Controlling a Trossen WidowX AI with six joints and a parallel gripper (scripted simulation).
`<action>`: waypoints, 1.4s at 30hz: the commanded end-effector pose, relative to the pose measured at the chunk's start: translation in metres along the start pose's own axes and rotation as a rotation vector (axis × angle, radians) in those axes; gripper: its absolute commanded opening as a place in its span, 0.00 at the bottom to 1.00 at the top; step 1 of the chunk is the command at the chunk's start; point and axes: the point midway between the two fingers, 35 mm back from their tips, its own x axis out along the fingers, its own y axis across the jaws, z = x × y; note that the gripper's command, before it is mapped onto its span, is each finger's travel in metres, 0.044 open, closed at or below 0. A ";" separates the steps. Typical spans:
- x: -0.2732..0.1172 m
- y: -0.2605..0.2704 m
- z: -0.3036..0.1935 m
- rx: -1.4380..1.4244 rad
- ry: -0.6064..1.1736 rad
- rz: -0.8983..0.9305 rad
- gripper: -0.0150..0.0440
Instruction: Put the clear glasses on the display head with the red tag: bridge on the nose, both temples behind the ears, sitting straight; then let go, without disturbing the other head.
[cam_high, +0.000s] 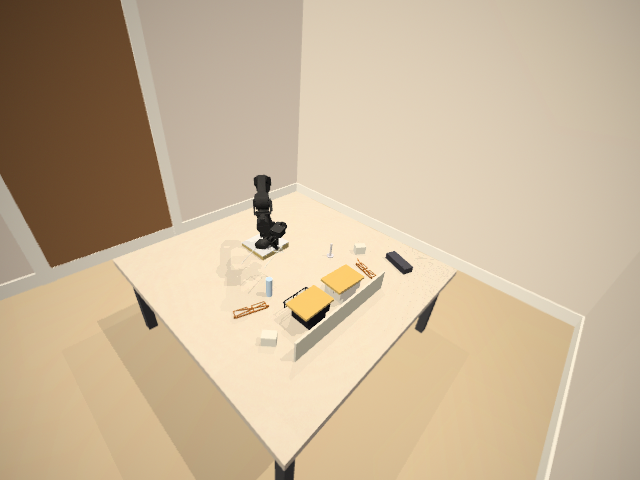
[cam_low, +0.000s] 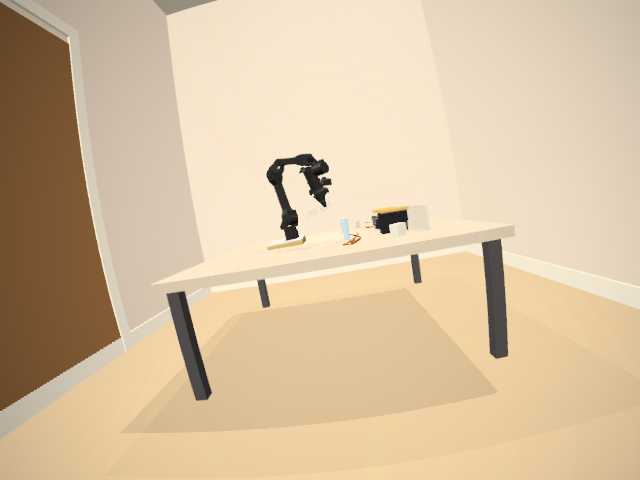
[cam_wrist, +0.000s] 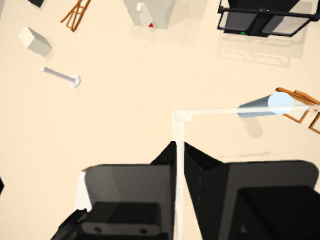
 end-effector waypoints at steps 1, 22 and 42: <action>-0.005 0.000 -0.004 -0.097 -0.024 -0.004 0.25; -0.027 -0.001 -0.027 -0.671 -0.118 -0.079 0.25; -0.045 0.002 -0.047 -1.221 -0.147 -0.226 0.25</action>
